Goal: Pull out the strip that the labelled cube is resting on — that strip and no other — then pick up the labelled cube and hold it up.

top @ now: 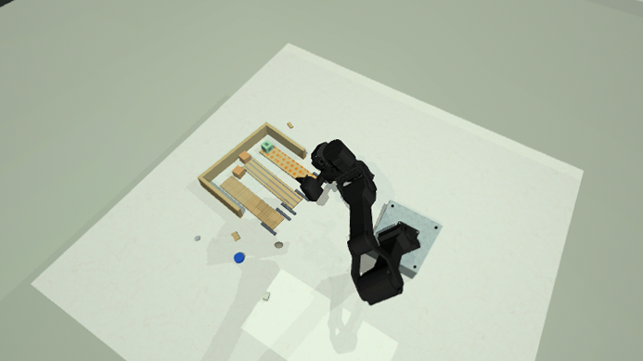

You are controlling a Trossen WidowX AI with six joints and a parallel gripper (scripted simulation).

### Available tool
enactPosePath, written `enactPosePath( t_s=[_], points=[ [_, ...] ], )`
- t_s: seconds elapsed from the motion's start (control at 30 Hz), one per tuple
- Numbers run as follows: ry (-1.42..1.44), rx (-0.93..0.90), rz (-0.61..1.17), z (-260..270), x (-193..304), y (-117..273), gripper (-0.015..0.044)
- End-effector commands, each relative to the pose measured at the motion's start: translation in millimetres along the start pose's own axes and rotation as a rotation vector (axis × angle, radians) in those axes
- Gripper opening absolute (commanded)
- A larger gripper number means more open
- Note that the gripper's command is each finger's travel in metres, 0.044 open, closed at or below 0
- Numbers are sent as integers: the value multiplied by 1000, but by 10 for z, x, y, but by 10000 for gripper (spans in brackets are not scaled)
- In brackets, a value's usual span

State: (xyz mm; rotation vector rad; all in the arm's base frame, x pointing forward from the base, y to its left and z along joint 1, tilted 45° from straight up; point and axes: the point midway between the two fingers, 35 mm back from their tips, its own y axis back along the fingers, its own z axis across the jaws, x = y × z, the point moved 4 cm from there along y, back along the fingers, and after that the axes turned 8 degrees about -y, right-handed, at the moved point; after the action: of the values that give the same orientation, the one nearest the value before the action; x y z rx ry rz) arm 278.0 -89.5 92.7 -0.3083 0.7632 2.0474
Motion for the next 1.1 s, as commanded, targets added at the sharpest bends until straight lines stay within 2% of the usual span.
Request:
enactPosePath(
  t_s=[0.0,0.13,0.3,0.63,0.93,1.07],
  points=[
    [2,-4,3,-3,7,-2,400],
    [2,-4,3,-3,7,-2,400],
    [28,37,69,-109,-55,-152,269],
    [-63,163,477,-520,-72,-764,6],
    [-141,208,897,-760,173,-1153,0],
    [-146,208,929,-772,197,-1174,0]
  ],
)
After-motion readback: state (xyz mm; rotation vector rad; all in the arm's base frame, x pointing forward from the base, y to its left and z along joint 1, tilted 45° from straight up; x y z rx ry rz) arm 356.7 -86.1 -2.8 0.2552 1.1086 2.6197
